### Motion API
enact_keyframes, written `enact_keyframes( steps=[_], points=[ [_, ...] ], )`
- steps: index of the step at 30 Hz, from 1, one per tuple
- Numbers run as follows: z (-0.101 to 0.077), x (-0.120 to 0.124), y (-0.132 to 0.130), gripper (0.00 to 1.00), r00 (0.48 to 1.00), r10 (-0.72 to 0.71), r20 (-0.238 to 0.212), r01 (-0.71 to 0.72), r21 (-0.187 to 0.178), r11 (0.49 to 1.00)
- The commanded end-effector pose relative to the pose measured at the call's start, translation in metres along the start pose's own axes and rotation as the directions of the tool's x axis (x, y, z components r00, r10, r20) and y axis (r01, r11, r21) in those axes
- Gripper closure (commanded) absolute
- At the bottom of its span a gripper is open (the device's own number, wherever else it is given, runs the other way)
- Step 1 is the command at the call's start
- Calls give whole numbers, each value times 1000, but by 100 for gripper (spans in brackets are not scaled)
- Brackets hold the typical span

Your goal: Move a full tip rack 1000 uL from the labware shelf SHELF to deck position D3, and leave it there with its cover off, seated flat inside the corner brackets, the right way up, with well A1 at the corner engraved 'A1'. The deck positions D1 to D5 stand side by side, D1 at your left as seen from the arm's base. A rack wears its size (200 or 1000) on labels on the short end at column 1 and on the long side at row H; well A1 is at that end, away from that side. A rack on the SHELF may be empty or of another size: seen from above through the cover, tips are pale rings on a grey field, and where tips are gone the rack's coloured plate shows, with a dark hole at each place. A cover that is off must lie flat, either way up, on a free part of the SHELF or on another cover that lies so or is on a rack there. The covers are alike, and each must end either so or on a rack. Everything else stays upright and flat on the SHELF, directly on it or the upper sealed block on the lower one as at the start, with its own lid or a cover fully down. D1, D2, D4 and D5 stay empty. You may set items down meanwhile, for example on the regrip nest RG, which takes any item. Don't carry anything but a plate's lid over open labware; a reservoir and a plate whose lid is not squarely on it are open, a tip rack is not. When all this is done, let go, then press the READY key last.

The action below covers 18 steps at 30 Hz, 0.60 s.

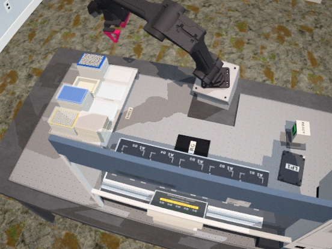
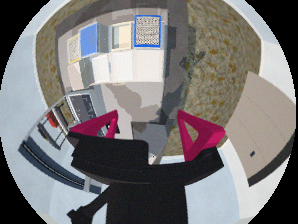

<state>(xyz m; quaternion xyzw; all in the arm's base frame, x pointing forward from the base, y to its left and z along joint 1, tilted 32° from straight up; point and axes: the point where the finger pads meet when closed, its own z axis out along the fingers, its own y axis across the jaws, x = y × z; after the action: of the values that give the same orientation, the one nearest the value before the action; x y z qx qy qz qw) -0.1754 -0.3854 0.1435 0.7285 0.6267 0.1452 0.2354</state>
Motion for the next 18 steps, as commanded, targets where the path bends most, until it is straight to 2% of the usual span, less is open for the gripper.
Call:
enact_keyframes(
  steps=[1,7,9,18],
  points=[
    [-16,-35,7,0,999,-9,32,9,18,1000],
    [-16,-64,7,0,999,-9,32,9,17,1000],
    [-16,-64,7,0,999,-9,32,9,17,1000],
    [-16,-109,8,0,999,-9,32,9,16,1000]
  ],
)
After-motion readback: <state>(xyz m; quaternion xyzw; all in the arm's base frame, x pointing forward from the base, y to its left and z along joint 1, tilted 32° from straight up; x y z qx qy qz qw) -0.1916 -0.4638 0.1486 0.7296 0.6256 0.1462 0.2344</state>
